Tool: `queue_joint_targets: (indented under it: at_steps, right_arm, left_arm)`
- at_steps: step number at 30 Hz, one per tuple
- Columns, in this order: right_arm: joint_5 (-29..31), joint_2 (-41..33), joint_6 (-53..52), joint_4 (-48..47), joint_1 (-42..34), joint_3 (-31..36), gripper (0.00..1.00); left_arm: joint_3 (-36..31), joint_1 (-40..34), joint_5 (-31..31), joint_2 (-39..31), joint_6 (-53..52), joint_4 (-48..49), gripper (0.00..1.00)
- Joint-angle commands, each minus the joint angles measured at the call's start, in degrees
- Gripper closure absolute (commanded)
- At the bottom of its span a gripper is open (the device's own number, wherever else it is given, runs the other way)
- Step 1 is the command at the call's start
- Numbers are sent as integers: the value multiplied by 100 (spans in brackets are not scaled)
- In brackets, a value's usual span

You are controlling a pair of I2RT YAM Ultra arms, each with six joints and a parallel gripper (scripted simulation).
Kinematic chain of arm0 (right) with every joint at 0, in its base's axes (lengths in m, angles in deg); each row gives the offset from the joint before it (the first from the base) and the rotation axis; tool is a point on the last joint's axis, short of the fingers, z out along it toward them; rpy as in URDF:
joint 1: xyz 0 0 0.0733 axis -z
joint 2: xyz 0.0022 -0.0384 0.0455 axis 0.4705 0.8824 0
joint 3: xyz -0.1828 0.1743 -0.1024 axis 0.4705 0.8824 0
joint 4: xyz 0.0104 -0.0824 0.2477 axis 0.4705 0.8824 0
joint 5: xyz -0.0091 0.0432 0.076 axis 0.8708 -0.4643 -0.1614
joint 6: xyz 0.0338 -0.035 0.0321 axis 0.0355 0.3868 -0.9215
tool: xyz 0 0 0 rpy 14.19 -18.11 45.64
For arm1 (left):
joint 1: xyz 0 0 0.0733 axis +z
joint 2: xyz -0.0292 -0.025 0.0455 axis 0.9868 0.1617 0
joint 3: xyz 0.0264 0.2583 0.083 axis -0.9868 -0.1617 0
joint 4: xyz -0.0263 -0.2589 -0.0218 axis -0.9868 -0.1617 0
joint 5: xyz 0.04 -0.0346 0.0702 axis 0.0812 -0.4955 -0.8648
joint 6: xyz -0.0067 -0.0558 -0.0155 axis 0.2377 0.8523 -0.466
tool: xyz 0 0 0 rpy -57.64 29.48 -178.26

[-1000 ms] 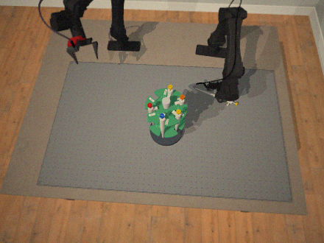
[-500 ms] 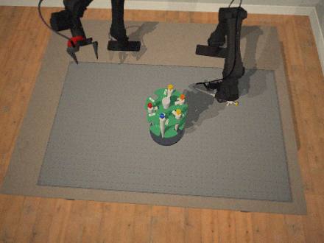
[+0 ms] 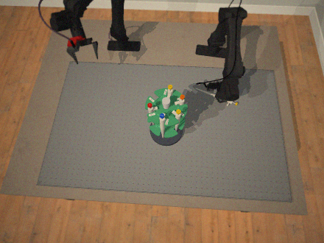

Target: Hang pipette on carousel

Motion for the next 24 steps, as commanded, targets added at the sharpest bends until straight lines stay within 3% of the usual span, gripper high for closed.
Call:
queue_joint_targets:
  at_steps: [1, 24]
  right_arm:
    - [-133, -32, 68, -77, 54, -89, 0]
    - [-133, -32, 68, -77, 54, -89, 0]
  left_arm:
    - [201, 95, 67, -241, -25, -206, 46]
    - [1144, 93, 68, -517, -22, -1418, 46]
